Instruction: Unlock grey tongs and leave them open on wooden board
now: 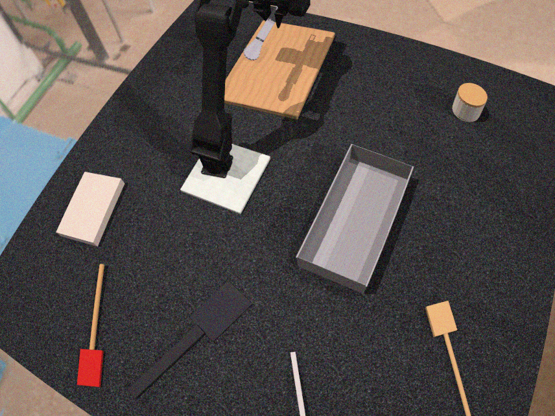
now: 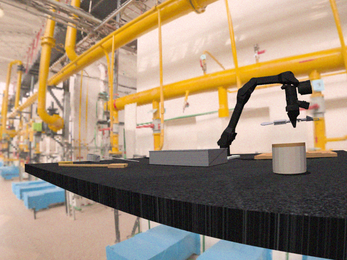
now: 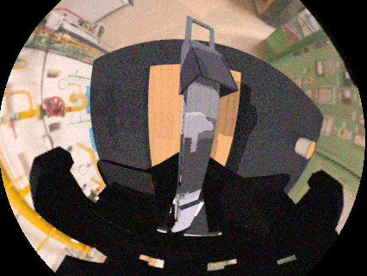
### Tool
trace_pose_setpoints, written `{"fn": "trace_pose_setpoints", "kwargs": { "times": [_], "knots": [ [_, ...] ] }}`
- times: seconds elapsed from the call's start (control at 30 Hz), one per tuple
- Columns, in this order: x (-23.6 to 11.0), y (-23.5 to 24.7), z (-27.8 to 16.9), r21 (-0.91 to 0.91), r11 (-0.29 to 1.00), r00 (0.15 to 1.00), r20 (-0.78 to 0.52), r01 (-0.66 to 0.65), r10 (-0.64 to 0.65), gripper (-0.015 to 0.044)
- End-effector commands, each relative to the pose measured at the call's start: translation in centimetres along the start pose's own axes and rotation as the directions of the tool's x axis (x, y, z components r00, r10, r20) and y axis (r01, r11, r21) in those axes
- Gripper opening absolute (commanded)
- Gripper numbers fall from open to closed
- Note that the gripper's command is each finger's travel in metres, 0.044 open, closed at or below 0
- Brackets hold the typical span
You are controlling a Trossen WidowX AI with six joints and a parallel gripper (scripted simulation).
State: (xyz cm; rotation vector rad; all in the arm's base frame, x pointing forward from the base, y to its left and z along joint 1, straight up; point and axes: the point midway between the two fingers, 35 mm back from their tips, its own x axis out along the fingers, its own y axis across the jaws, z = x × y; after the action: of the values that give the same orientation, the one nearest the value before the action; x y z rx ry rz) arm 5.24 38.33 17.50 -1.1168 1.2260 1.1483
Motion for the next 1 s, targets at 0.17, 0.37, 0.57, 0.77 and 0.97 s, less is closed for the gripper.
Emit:
{"fn": "trace_pose_setpoints", "kwargs": {
  "times": [0.17,0.37,0.57,0.77,0.97],
  "knots": [
    [1.5,-0.1,0.1,-0.005,1.000,1.000,-0.004,0.003,-0.003,-0.0150],
    [2.5,-0.1,0.2,-0.004,1.000,1.000,-0.003,0.003,-0.003,-0.0150],
    [3.5,-0.1,0.2,-0.004,1.000,1.000,-0.003,0.003,-0.003,-0.0150],
    [4.5,-0.1,0.2,-0.004,1.000,1.000,-0.003,0.003,-0.003,-0.0150],
    [5.5,-0.1,0.2,-0.004,1.000,1.000,-0.003,0.004,-0.004,-0.0150]
  ]
}}
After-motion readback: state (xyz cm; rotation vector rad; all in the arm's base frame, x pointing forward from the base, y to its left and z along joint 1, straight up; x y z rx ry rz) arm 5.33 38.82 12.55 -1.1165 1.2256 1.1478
